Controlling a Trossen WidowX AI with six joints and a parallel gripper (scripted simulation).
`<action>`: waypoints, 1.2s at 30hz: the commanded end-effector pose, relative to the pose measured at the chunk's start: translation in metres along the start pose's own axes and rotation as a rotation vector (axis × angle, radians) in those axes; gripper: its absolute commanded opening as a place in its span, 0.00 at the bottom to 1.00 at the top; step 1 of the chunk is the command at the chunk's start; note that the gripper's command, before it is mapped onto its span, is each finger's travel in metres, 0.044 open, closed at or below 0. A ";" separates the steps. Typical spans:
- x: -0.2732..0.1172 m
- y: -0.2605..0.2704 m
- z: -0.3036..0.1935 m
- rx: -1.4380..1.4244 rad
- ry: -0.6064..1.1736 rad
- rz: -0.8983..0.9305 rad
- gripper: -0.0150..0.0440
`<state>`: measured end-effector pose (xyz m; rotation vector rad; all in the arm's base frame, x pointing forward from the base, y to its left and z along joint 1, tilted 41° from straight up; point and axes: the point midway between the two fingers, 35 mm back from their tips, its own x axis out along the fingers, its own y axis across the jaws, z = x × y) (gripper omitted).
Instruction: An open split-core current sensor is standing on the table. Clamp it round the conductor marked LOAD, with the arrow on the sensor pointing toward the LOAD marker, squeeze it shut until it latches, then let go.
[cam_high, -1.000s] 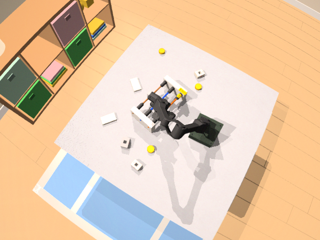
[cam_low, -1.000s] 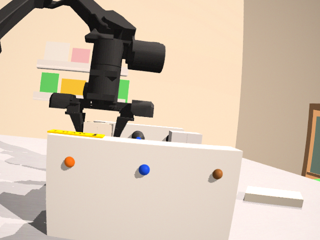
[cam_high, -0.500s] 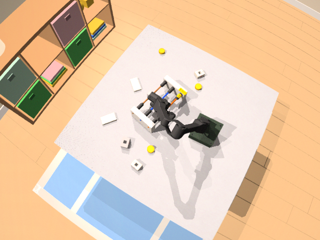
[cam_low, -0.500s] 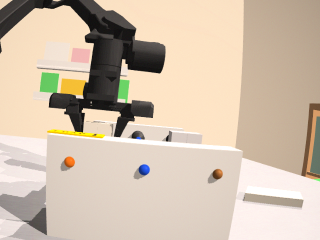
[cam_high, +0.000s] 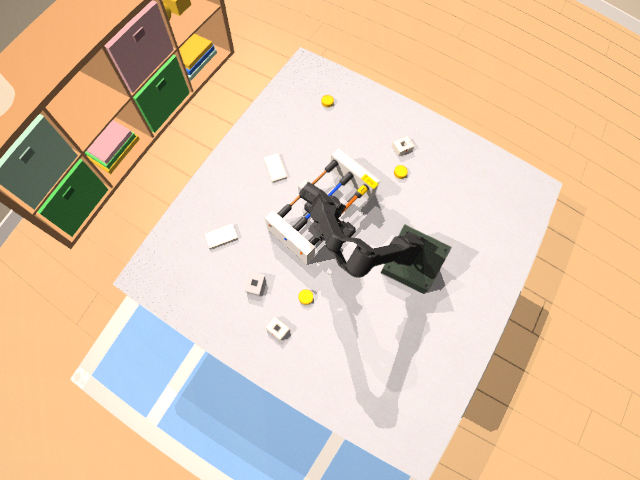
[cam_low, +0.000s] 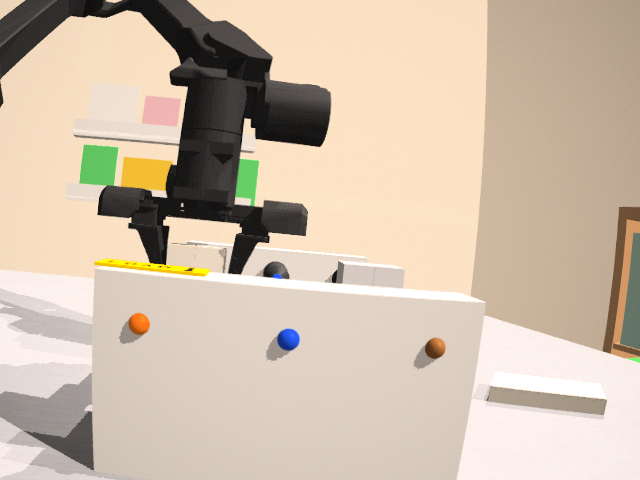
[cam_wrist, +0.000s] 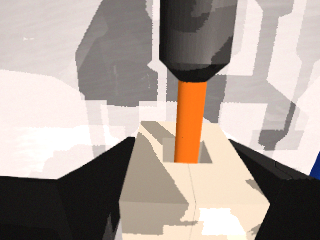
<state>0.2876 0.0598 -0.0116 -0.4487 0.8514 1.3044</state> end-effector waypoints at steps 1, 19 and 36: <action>0.000 0.000 0.000 -0.002 0.000 0.000 0.71; 0.000 0.000 0.000 -0.002 0.000 0.000 1.00; -0.109 0.000 -0.001 -0.009 -0.001 -0.010 1.00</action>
